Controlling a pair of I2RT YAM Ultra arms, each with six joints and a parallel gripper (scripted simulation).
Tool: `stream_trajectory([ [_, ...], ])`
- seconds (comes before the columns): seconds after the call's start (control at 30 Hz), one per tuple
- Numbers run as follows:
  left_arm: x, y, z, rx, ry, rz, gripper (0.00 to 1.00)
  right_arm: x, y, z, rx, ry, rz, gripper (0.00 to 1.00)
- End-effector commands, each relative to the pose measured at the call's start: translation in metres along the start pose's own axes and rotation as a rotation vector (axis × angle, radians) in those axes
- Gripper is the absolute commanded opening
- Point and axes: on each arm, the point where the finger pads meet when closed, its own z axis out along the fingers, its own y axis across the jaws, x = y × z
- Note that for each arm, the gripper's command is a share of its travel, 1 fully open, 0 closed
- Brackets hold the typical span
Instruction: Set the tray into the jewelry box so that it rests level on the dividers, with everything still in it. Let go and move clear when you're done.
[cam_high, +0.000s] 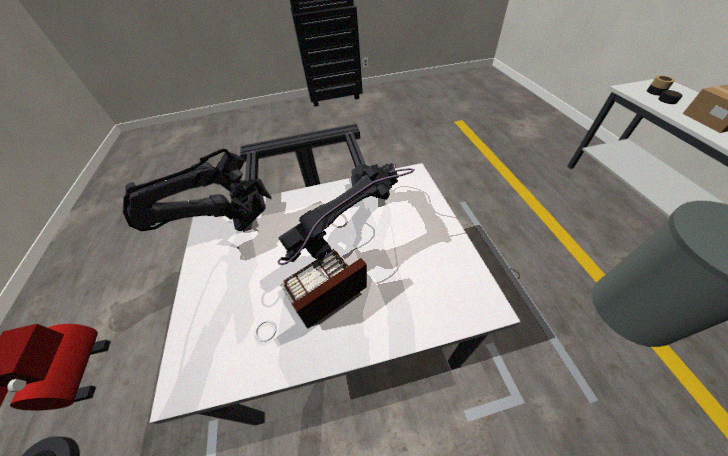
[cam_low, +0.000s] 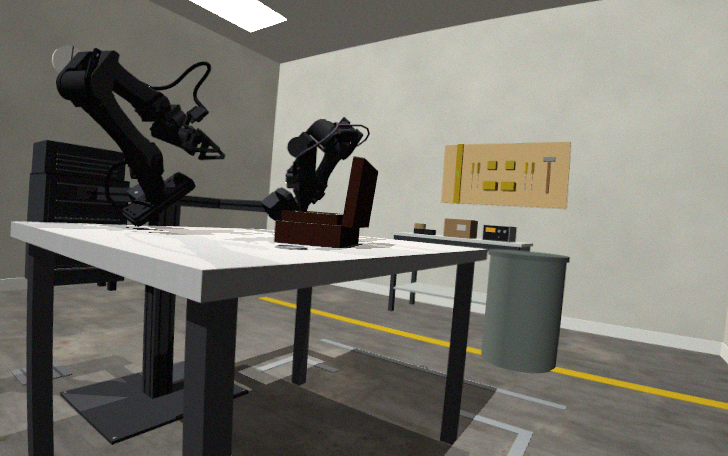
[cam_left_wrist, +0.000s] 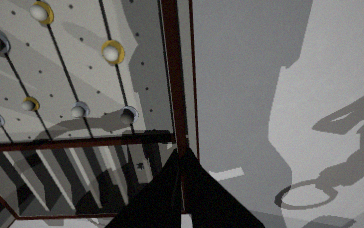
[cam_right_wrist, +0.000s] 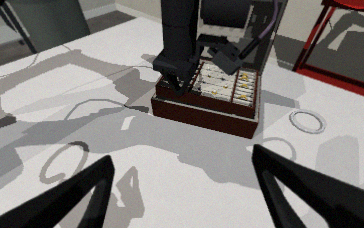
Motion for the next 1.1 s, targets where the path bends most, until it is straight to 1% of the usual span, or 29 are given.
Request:
stream_trajectory([
  [0.0, -0.015, 0.002, -0.028, -0.043, -0.087, -0.009, 0.0, -0.009, 0.002, -0.004, -0.001, -0.012, -0.004, 1.0],
  [0.13, -0.015, 0.002, -0.028, -0.043, -0.087, -0.009, 0.0, -0.009, 0.002, -0.004, -0.001, -0.012, -0.004, 1.0],
  [0.17, -0.012, 0.0, -0.023, -0.03, -0.067, -0.006, 0.0, -0.009, 0.002, -0.004, -0.001, -0.012, -0.004, 1.0],
  [0.23, -0.012, 0.0, -0.023, -0.03, -0.067, -0.006, 0.0, -0.009, 0.002, -0.004, -0.001, -0.012, -0.004, 1.0],
  [0.27, -0.017, 0.003, -0.028, -0.045, -0.096, -0.013, 0.0, -0.009, 0.002, -0.004, -0.001, -0.012, -0.004, 1.0],
  [0.3, -0.02, 0.003, -0.027, -0.048, -0.108, -0.017, 0.0, -0.009, 0.002, -0.004, -0.001, -0.012, -0.004, 1.0],
  [0.37, -0.021, 0.004, -0.019, -0.05, -0.119, -0.024, 0.0, -0.009, 0.002, -0.004, -0.001, -0.012, -0.004, 1.0],
  [0.47, -0.012, 0.003, -0.009, -0.047, -0.096, -0.012, 0.0, -0.009, 0.002, -0.004, -0.001, -0.012, -0.004, 1.0],
  [1.0, -0.013, 0.003, -0.01, -0.039, -0.102, -0.016, 0.0, -0.009, 0.002, -0.004, -0.001, -0.012, -0.004, 1.0],
  [1.07, -0.012, 0.001, -0.007, -0.037, -0.089, -0.012, 0.0, -0.009, 0.002, -0.004, -0.001, -0.012, -0.004, 1.0],
])
